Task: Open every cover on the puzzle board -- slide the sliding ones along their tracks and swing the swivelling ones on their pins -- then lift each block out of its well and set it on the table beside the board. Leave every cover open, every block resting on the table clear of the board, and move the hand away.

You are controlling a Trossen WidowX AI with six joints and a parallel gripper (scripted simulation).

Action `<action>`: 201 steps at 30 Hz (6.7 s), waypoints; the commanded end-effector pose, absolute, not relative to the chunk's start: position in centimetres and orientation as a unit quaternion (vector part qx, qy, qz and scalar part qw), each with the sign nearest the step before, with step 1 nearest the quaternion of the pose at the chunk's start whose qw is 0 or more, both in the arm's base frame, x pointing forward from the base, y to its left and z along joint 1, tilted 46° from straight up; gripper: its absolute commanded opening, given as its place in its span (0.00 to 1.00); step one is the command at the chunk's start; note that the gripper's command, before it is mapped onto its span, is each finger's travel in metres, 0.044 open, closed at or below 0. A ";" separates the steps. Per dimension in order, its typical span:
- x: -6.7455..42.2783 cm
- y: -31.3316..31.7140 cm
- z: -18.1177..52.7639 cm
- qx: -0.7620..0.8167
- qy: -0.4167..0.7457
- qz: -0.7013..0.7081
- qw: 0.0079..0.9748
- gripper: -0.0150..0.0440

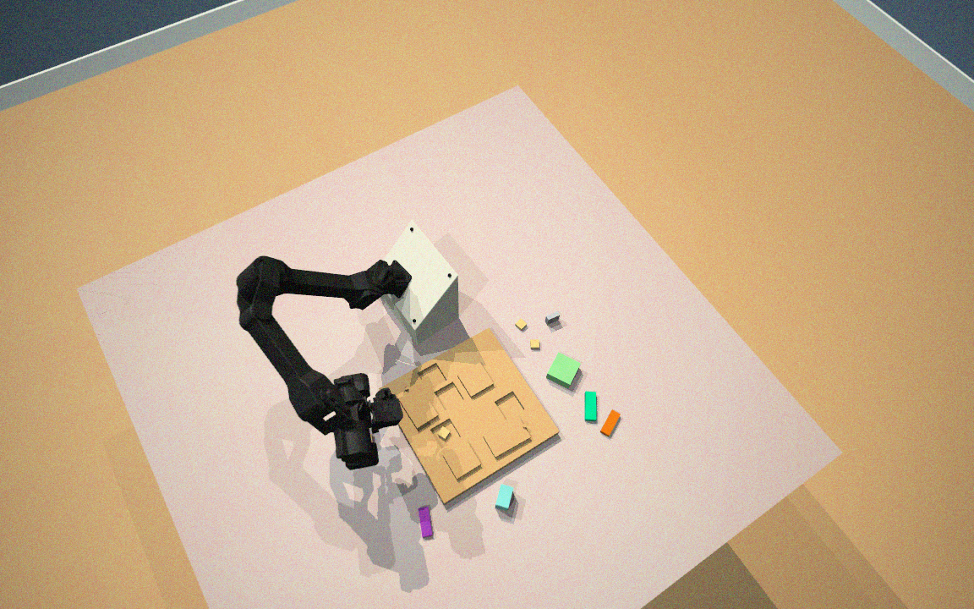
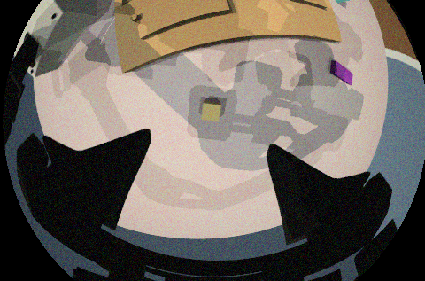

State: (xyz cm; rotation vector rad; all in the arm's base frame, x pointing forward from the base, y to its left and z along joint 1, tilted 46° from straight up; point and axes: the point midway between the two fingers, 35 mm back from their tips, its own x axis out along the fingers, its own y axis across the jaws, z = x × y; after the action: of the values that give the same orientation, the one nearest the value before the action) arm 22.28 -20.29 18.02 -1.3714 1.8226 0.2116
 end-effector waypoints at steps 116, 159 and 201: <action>32.3 -11.2 8.2 0.588 -0.194 -0.703 0.349 0.25; 32.0 -15.3 4.2 0.588 -0.194 -0.703 0.350 0.25; 32.4 -15.6 3.4 0.588 -0.195 -0.703 0.350 0.25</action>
State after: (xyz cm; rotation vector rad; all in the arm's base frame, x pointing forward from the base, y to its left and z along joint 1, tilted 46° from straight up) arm 32.31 -15.57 3.50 -2.4171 0.8054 2.8973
